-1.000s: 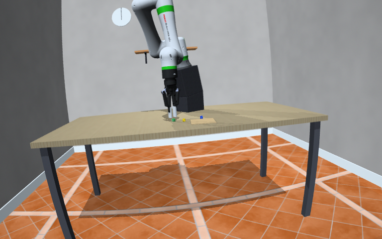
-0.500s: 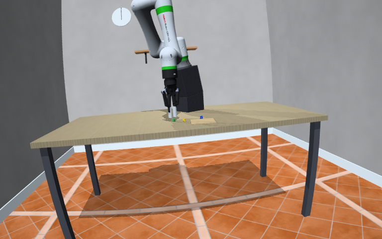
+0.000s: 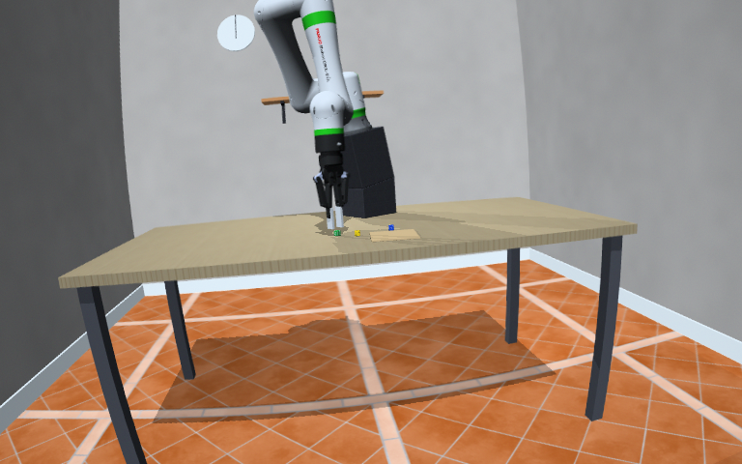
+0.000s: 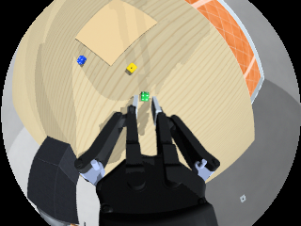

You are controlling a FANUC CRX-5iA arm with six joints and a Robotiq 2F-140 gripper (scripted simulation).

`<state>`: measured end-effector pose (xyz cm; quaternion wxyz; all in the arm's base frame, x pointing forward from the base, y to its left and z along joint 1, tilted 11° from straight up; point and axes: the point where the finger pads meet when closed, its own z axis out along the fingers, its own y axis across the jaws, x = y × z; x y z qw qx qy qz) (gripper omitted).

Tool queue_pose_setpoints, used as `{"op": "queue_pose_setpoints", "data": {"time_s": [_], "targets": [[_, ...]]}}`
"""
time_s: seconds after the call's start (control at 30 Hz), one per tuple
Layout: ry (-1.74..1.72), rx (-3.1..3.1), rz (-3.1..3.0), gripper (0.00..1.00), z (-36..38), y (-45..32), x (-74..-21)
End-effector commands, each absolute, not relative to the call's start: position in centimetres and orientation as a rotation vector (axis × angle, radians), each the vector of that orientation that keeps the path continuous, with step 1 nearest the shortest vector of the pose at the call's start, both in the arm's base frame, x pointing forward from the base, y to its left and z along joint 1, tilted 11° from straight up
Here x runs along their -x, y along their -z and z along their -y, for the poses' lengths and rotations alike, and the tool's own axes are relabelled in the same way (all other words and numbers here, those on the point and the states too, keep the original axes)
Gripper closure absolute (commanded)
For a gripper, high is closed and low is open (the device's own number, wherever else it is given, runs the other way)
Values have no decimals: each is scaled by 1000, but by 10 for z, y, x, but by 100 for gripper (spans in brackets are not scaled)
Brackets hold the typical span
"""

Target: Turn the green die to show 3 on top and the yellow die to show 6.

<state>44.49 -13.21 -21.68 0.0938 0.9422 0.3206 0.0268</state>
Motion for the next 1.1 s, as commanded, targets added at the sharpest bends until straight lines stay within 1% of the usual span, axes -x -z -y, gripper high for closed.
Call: {"op": "queue_pose_setpoints", "data": {"time_s": [0.0, 1.07], "targets": [[-80, -2795, -951, 81, 132, 217, -445], [-80, -2795, -951, 81, 135, 236, -447]]}}
